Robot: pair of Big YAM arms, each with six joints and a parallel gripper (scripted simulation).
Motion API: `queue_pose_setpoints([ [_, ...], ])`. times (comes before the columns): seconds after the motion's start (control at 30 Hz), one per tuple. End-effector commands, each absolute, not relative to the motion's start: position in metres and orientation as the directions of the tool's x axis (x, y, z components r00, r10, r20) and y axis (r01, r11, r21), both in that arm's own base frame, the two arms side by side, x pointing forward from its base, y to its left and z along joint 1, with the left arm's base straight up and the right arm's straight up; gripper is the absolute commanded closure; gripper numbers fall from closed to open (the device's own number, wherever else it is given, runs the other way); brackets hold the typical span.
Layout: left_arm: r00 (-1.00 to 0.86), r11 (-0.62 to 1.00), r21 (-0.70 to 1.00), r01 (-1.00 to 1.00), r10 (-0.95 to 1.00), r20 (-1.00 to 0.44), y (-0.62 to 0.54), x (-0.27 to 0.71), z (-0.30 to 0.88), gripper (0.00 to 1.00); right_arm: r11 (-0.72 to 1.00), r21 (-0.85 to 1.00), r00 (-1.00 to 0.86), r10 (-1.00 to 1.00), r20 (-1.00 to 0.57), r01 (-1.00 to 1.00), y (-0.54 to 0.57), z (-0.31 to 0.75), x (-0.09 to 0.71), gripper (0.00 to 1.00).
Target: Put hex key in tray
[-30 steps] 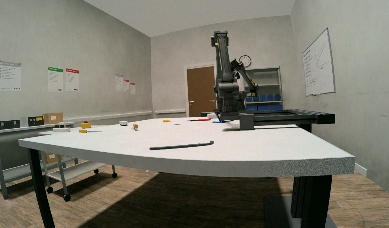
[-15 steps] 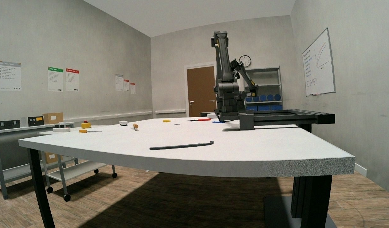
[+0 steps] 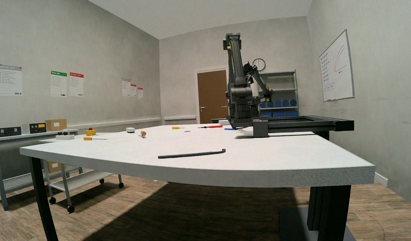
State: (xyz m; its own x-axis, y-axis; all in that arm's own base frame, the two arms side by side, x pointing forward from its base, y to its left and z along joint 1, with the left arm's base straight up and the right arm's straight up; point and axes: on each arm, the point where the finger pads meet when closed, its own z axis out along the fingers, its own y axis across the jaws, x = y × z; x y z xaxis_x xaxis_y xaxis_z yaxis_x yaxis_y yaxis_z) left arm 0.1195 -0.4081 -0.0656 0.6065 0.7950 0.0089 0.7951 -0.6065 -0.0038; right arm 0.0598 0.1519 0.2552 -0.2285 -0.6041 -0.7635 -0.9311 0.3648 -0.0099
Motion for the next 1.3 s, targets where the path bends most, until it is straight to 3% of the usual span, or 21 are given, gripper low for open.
queue_pose_setpoints([
  [0.0,0.602,-0.602,0.015,0.798,0.798,-0.006,-0.407,0.119,-0.058,1.00,0.372,-0.003,-0.232,-0.582,-0.779,-0.928,0.153,0.268,0.060,0.00],
  [0.73,0.568,-0.567,0.037,0.823,0.823,-0.025,-0.424,0.122,0.006,1.00,0.372,-0.003,-0.232,-0.582,-0.779,-0.928,0.153,0.268,0.060,0.00],
  [0.97,0.247,-0.247,0.016,0.969,0.969,-0.021,-0.413,0.113,0.005,1.00,0.372,-0.003,-0.232,-0.582,-0.779,-0.928,0.153,0.268,0.060,0.00],
  [1.27,-0.026,0.026,0.010,1.000,0.999,-0.027,-0.411,0.110,0.011,1.00,0.372,-0.003,-0.232,-0.582,-0.779,-0.928,0.153,0.268,0.060,0.00],
])
